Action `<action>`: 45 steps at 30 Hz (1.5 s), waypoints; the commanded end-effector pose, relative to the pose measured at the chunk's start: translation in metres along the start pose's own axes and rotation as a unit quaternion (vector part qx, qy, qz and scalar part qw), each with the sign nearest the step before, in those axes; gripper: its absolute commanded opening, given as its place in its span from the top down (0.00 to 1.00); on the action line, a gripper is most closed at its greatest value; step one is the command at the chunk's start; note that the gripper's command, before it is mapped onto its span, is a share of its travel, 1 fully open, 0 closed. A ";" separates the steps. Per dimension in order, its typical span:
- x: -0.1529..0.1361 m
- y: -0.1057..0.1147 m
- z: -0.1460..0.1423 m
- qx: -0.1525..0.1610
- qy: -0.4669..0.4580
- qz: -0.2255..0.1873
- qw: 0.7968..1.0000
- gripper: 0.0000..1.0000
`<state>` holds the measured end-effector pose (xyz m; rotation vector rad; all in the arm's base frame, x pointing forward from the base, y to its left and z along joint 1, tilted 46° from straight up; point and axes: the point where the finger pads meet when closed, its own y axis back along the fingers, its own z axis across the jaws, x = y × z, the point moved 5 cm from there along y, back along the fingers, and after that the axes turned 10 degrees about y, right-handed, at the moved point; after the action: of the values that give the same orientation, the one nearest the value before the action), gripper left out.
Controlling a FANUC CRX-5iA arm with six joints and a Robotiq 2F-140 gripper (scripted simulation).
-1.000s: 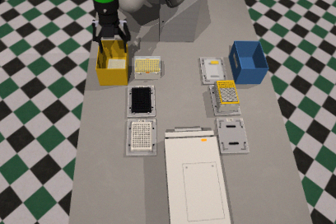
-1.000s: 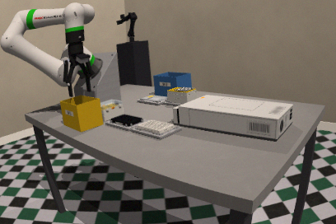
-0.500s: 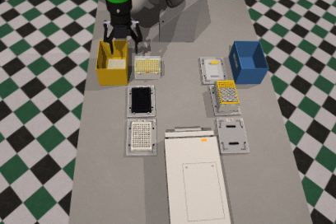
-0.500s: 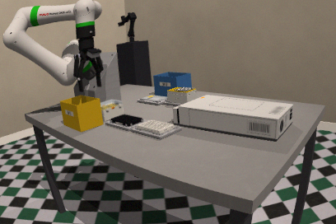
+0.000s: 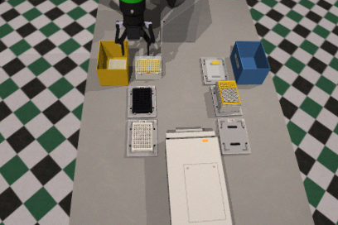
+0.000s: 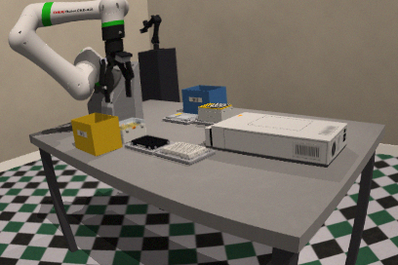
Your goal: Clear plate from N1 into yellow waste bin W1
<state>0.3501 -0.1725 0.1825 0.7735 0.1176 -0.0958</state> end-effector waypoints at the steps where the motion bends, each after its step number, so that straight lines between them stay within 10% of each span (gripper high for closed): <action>1: 0.007 0.004 -0.010 0.000 0.000 0.001 1.000 0.30; 45: 0.088 0.045 -0.137 0.000 0.000 0.001 1.000 0.30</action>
<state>0.4266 -0.0580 0.1092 0.7734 0.1174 -0.0957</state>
